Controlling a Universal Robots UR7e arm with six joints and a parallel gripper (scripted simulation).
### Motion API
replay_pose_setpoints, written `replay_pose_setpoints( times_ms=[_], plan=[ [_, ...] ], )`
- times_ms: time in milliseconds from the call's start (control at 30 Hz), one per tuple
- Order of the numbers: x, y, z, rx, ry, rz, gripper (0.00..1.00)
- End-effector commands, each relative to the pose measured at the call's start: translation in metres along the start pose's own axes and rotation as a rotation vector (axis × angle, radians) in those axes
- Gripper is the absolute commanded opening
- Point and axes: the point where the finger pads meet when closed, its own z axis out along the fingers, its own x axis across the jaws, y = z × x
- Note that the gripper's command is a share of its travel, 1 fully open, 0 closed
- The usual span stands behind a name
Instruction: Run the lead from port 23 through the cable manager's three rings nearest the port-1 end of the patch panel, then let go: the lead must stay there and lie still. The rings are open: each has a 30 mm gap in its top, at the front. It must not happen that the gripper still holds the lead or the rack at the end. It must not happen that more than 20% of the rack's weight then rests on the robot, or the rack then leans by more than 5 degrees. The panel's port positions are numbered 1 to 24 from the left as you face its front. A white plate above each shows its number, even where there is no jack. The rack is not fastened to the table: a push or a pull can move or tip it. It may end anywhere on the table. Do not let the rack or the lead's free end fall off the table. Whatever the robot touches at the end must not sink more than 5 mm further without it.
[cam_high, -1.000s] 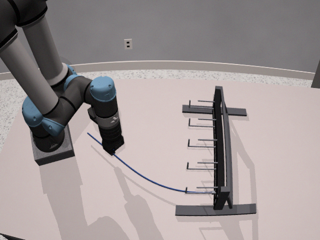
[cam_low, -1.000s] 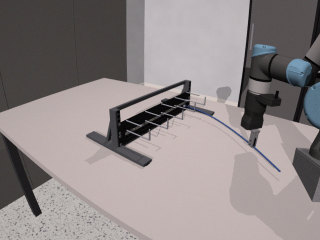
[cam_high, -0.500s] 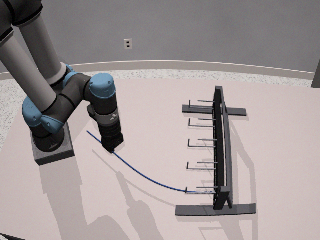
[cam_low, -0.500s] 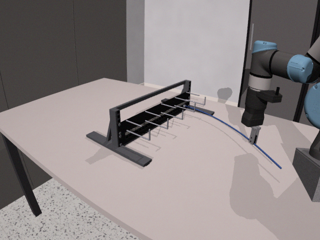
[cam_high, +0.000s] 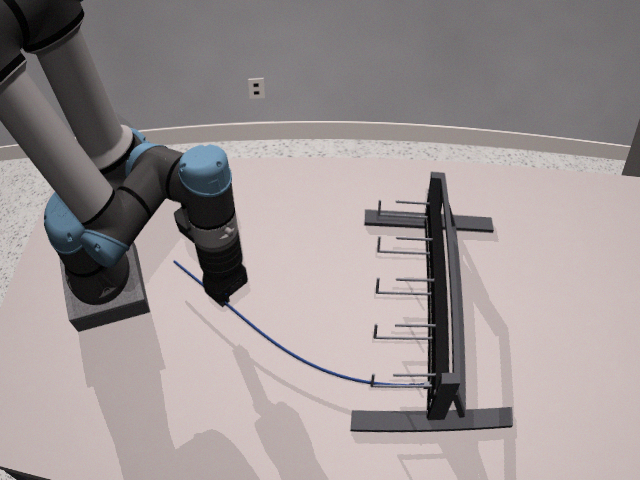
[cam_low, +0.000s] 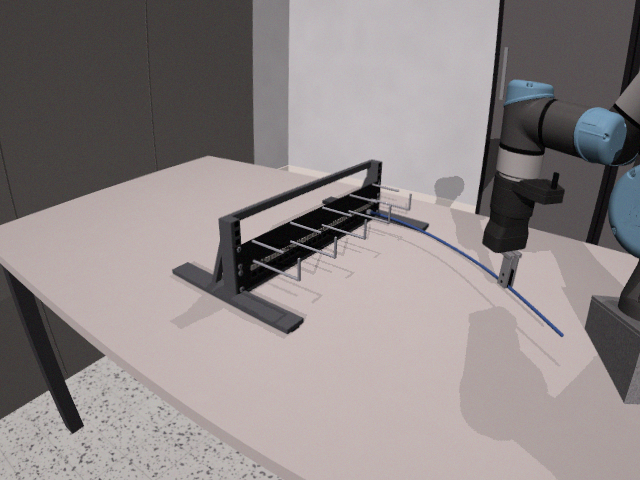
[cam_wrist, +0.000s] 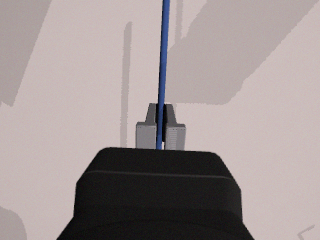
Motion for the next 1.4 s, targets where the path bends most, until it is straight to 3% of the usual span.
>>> replay_pose_setpoints(
  times_ms=[0,233,533,600,833,1100,1167,1367],
  plan=[
    [0.002,0.001,-0.001,-0.001,0.001,0.006,0.0],
    [0.013,0.006,-0.005,-0.001,0.001,0.039,0.0],
    [0.053,0.023,-0.021,-0.001,0.001,0.156,0.0],
    [0.053,0.023,-0.021,-0.001,0.001,0.156,0.0],
    [0.105,0.043,-0.042,-0.001,0.001,0.308,0.0],
    [0.182,0.073,-0.072,-0.001,0.001,0.529,0.0],
    [0.182,0.073,-0.072,-0.001,0.001,0.529,0.0],
    [0.236,0.095,-0.094,-0.001,0.002,0.688,0.0]
  ],
)
